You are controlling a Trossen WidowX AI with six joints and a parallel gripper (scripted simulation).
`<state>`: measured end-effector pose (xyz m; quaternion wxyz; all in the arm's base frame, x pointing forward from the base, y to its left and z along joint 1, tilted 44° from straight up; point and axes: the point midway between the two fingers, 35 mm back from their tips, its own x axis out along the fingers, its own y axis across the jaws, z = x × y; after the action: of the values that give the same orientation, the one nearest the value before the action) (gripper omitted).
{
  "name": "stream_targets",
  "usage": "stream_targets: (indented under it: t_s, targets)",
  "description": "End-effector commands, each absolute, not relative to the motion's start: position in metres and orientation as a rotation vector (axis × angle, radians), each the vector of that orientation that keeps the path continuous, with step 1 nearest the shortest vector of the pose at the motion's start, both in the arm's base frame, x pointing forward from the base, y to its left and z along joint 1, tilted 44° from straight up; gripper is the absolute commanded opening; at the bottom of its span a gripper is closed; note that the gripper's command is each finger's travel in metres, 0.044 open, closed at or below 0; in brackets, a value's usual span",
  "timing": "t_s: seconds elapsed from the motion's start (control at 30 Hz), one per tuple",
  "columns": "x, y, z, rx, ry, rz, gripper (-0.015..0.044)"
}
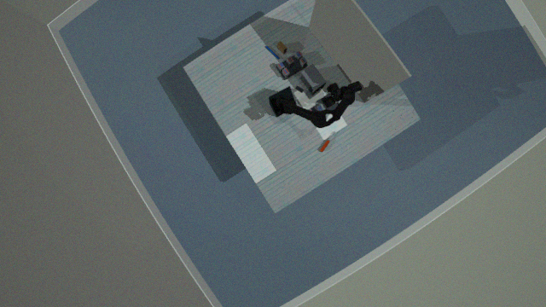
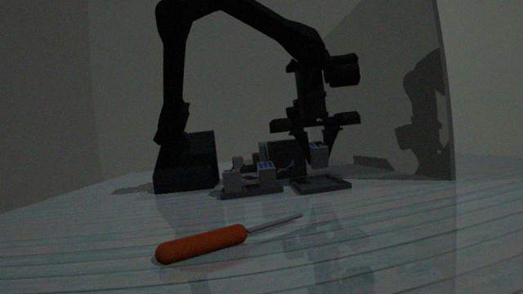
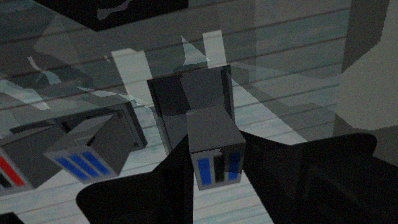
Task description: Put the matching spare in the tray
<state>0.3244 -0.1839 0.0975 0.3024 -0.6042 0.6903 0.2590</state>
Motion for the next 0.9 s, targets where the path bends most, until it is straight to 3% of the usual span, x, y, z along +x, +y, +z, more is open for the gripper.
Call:
stream_targets:
  t_s: [0.0,0.87]
  targets:
    - [0.323,-0.186,0.094,-1.61,1.835,0.691,0.0]
    - [0.316,-0.201,0.079,-1.613,1.84,0.687,0.0]
